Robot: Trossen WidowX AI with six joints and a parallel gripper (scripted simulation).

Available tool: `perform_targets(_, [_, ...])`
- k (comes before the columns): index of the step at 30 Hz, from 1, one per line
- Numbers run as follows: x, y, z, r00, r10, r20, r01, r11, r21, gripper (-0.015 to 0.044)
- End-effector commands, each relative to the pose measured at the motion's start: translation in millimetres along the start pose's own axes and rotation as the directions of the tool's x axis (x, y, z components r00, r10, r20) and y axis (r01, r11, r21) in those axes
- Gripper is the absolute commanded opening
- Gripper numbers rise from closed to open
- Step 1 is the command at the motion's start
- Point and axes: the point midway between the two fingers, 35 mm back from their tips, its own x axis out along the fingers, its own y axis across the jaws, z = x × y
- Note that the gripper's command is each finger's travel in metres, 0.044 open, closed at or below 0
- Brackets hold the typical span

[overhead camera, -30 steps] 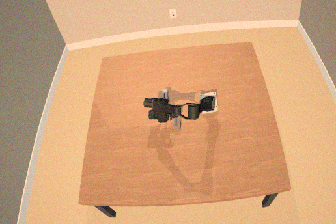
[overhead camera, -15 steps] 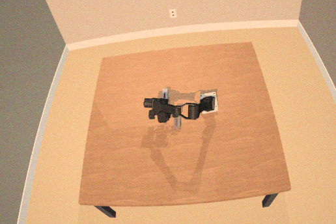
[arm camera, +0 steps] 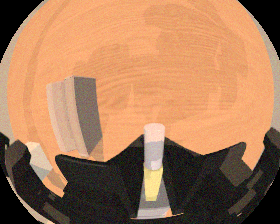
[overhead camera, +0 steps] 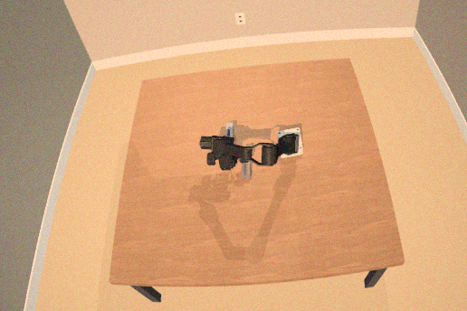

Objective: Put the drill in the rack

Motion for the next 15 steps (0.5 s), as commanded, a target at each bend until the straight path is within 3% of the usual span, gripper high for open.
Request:
perform_targets(1, [-2.0,0.0,-0.5,1.0,0.0,-0.003,0.0,1.0,0.004,0.0])
perform_targets(15, [-1.1,0.3,4.1,1.0,0.0,-0.002,0.0,1.0,0.004,0.0])
